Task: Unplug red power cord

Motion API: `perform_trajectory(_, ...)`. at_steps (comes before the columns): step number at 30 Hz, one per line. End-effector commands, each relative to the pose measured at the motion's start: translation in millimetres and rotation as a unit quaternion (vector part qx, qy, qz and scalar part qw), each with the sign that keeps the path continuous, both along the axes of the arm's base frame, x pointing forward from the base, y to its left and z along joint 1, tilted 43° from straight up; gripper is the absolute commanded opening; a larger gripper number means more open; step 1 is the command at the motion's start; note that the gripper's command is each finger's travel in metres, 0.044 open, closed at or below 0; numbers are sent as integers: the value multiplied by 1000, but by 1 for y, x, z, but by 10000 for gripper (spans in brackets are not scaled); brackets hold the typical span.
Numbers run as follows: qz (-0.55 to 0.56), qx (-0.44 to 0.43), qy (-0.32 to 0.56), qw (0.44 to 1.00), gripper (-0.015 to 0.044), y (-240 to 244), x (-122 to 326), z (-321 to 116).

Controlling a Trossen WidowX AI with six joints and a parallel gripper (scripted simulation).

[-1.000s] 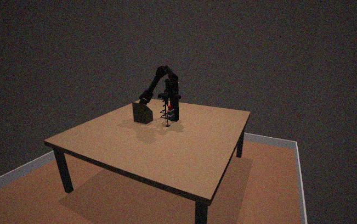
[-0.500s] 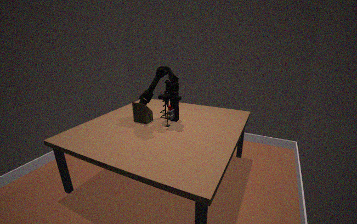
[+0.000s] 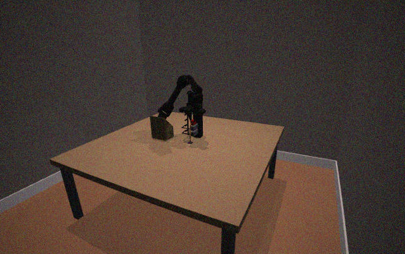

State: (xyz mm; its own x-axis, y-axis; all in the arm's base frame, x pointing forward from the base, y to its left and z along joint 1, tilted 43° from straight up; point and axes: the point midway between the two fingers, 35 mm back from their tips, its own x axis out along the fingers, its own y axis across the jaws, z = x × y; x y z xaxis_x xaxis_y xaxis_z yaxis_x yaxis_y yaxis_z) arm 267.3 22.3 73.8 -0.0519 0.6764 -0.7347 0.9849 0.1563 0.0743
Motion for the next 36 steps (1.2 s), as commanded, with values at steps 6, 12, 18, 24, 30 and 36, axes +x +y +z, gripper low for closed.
perform_trajectory(6, 0, -1, -2, 1000, 0, -9, 4, -7)
perform_trajectory(12, -1, -2, -2, 1000, 0, -16, 6, -13)
perform_trajectory(18, -1, -2, -1, 1000, 0, -24, 8, -19)
perform_trajectory(24, -2, -2, -1, 1000, 0, -32, 9, -25)
perform_trajectory(30, -2, -2, -1, 1000, 0, -40, 10, -30)
perform_trajectory(36, -2, -2, -1, 1000, 0, -48, 10, -36)
